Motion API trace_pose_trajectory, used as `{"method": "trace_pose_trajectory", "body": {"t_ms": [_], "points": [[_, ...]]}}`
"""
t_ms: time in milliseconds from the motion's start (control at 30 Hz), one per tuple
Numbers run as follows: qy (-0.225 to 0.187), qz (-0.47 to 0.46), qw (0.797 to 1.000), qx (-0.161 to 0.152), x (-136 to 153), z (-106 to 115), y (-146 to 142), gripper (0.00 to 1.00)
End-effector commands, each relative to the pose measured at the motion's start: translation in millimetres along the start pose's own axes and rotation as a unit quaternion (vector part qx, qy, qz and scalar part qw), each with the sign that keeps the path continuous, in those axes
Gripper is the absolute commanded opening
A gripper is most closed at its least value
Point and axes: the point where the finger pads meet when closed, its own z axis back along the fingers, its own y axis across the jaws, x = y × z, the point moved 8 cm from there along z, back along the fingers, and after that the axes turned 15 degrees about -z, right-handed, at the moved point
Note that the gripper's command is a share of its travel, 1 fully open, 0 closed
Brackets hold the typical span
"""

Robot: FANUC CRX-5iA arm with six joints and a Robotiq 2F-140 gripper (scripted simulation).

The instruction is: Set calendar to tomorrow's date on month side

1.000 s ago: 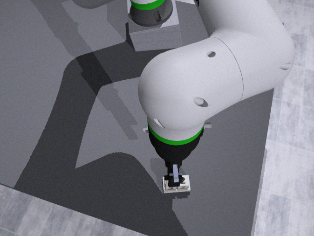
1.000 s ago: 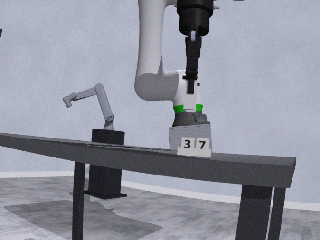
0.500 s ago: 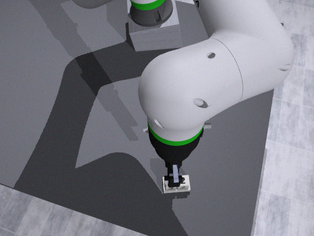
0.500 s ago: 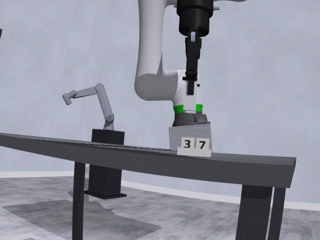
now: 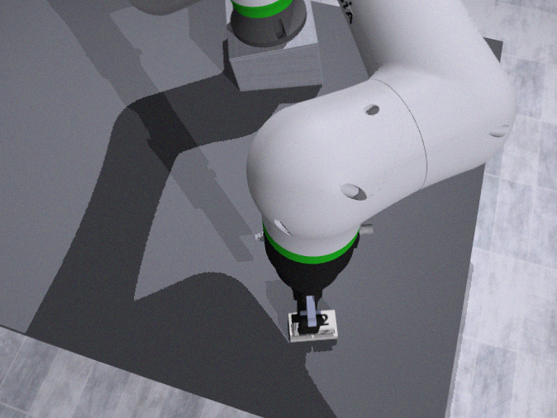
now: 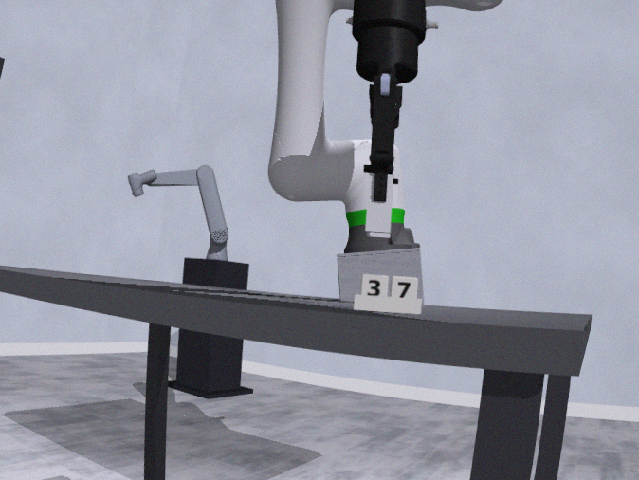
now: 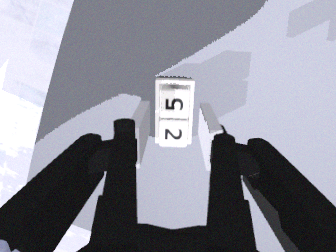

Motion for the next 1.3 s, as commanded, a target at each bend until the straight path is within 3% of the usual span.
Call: {"method": "trace_pose_trajectory", "body": {"t_ms": [0,700,1267], "points": [[0.0,0.0,1.0,0.0,0.1,-5.6,-0.2,0.35],[0.0,0.0,1.0,0.0,0.4,-31.9,-0.2,0.35],[0.0,0.0,1.0,0.0,0.5,-36.5,-0.2,0.35]]}}
